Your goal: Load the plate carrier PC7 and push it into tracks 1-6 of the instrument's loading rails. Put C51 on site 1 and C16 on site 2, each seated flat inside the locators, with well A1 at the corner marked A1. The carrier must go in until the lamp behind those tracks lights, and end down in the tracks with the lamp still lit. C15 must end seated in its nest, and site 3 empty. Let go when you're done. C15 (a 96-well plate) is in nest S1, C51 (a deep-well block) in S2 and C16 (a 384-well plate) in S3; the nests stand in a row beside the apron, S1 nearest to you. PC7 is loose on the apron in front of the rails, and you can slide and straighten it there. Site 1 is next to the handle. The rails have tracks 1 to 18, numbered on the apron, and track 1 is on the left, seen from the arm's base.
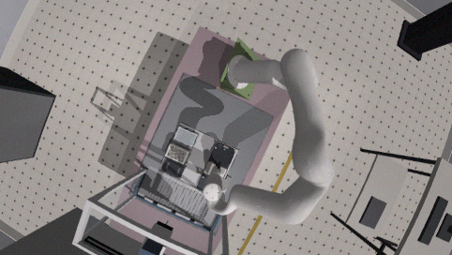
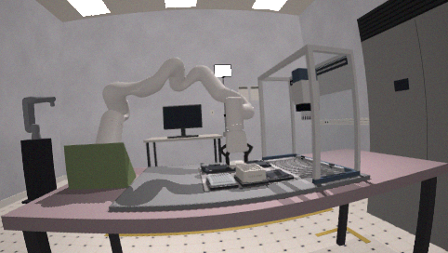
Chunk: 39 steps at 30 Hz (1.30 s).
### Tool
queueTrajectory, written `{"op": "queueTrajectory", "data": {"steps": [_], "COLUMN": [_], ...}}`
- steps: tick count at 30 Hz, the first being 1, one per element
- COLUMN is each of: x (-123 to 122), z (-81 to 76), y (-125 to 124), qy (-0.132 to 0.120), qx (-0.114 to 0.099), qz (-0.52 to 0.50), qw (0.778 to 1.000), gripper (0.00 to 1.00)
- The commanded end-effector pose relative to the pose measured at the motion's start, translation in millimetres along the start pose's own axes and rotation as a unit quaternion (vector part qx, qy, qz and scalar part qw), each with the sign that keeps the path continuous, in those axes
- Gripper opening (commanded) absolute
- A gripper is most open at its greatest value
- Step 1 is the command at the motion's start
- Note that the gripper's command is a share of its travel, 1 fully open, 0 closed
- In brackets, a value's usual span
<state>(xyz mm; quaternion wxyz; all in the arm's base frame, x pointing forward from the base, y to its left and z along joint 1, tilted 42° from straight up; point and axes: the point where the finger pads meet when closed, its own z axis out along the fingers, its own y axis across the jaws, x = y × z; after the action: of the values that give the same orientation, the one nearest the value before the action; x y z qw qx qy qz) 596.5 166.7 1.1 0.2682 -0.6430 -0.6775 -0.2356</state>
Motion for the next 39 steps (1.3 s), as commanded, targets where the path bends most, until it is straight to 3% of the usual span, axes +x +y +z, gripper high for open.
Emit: {"op": "queueTrajectory", "data": {"steps": [1, 32, 39], "x": [0.1, 0.1, 0.1], "z": [-0.5, -0.5, -10.5], "y": [0.9, 1.0, 0.9], "qy": [0.000, 0.000, 0.000], "qx": [-0.001, -0.001, -0.001], "qz": [0.000, 0.000, 0.000], "qw": [1.000, 1.000, 1.000], "gripper": [1.00, 1.00, 1.00]}}
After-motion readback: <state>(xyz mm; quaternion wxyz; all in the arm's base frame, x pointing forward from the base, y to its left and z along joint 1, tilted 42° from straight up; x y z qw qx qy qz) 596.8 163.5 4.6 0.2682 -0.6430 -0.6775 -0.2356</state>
